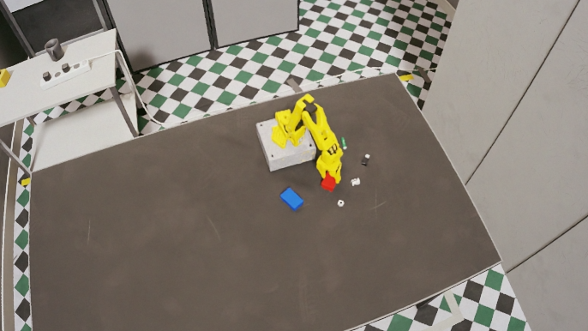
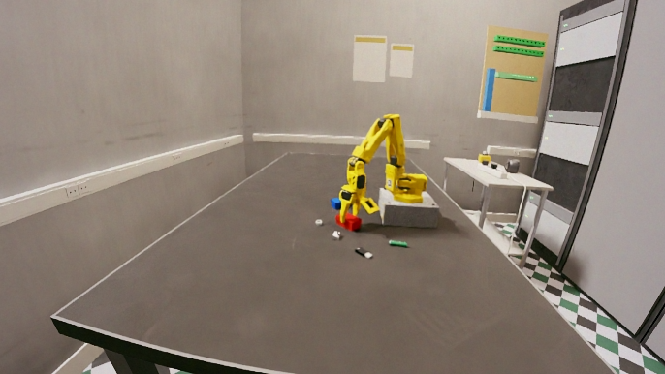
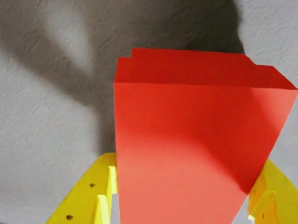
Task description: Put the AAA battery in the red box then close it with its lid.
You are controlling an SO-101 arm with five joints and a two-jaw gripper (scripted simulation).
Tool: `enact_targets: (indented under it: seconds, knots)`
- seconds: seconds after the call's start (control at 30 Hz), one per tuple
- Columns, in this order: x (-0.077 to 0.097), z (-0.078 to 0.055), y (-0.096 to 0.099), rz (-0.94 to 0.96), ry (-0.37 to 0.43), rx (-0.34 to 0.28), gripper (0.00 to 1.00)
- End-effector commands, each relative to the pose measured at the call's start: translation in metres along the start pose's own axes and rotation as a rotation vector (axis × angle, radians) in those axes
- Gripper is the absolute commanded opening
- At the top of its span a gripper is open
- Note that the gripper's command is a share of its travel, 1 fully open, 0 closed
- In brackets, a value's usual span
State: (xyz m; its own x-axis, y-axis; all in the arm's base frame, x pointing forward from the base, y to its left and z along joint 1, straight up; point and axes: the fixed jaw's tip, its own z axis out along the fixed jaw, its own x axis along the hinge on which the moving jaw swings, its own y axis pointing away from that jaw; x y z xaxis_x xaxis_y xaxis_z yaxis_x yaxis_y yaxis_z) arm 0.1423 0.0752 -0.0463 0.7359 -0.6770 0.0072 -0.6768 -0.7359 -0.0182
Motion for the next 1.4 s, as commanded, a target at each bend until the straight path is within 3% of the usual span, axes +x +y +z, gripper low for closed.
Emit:
enact_targets:
  seconds: [0.0, 0.67, 0.93, 1.37]
  knots:
    - [-0.003, 0.003, 0.004, -0.006, -0.008, -0.019, 0.23]
    - [-0.003, 0.000, 0.003, -0.006, -0.008, -0.019, 0.23]
    - [-0.003, -0.007, 0.002, -0.006, -0.008, -0.019, 0.23]
    - [-0.002, -0.031, 0.001, -0.006, -0.008, -0.019, 0.23]
